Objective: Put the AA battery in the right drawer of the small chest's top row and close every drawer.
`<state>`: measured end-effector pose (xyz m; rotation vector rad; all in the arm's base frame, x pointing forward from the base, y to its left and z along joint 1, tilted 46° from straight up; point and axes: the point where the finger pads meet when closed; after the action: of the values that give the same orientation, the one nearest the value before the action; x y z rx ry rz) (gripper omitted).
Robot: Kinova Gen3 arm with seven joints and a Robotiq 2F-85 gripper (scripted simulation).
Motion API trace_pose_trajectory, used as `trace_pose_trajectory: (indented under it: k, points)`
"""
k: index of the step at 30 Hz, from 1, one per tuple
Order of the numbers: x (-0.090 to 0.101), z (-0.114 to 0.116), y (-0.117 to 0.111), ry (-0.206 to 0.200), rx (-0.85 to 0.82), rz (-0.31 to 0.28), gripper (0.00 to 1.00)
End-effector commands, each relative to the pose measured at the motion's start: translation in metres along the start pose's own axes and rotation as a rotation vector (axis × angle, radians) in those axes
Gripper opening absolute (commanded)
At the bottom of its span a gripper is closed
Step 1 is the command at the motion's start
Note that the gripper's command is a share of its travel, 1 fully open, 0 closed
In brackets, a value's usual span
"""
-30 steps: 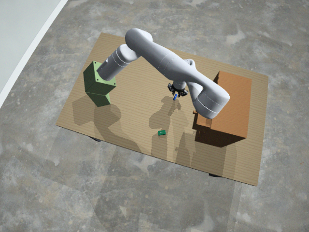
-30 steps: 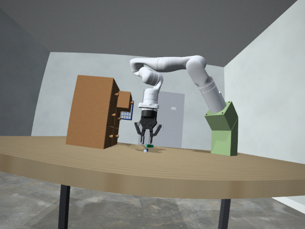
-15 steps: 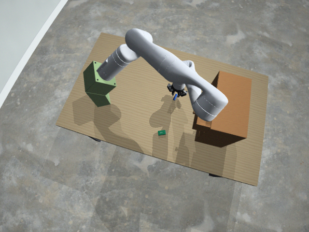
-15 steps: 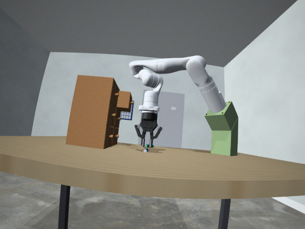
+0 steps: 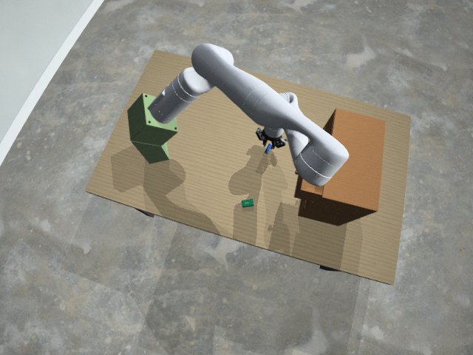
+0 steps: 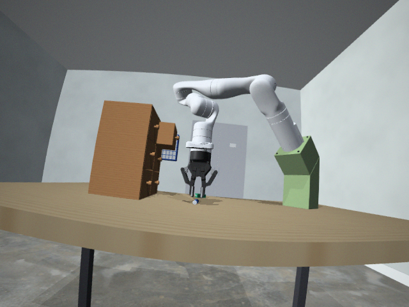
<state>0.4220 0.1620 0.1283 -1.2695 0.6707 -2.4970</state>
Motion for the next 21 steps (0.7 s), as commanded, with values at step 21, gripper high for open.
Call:
trace_pose_trajectory:
  k: [21]
  points:
    - [-0.0005, 0.0039, 0.002, 0.005, -0.004, -0.001, 0.29]
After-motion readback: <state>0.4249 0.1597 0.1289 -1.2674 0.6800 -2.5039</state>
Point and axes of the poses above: the point where the finger pads meet when closed, its own x axis back along the fingers, its own z axis across the jaws, y = z × x, and after that the axes turned 6 degrees about -x, right-handed
